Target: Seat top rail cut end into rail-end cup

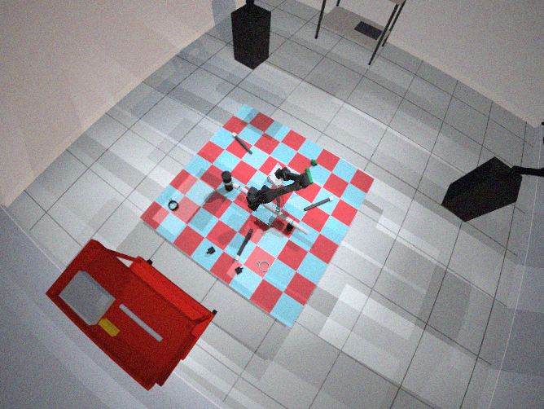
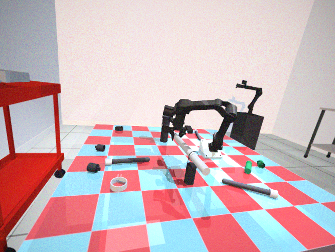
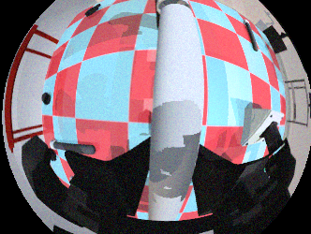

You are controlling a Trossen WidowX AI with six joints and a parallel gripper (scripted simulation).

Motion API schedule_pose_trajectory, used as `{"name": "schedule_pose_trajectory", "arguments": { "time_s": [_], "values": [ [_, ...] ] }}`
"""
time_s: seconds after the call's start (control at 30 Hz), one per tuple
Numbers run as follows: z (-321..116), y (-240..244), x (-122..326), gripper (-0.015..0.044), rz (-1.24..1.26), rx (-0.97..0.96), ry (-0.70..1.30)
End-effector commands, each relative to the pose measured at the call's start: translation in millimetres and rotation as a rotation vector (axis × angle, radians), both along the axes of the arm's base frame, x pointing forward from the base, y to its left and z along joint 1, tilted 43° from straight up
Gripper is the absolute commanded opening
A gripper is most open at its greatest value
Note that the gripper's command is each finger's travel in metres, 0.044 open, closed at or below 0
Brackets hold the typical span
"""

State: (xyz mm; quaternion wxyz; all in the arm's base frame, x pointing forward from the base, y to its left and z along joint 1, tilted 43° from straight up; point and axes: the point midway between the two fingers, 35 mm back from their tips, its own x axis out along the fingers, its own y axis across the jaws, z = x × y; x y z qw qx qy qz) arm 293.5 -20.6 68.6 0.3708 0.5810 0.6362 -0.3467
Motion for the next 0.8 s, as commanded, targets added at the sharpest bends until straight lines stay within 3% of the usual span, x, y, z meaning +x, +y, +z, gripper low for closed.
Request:
{"name": "schedule_pose_trajectory", "arguments": {
  "time_s": [0.0, 0.77],
  "values": [
    [-0.6, -5.8, 1.7, 0.0000, -0.003, -0.009, -0.007],
    [-14.4, -15.6, 1.2, 0.0000, 0.000, -0.001, 0.000]
  ]
}}
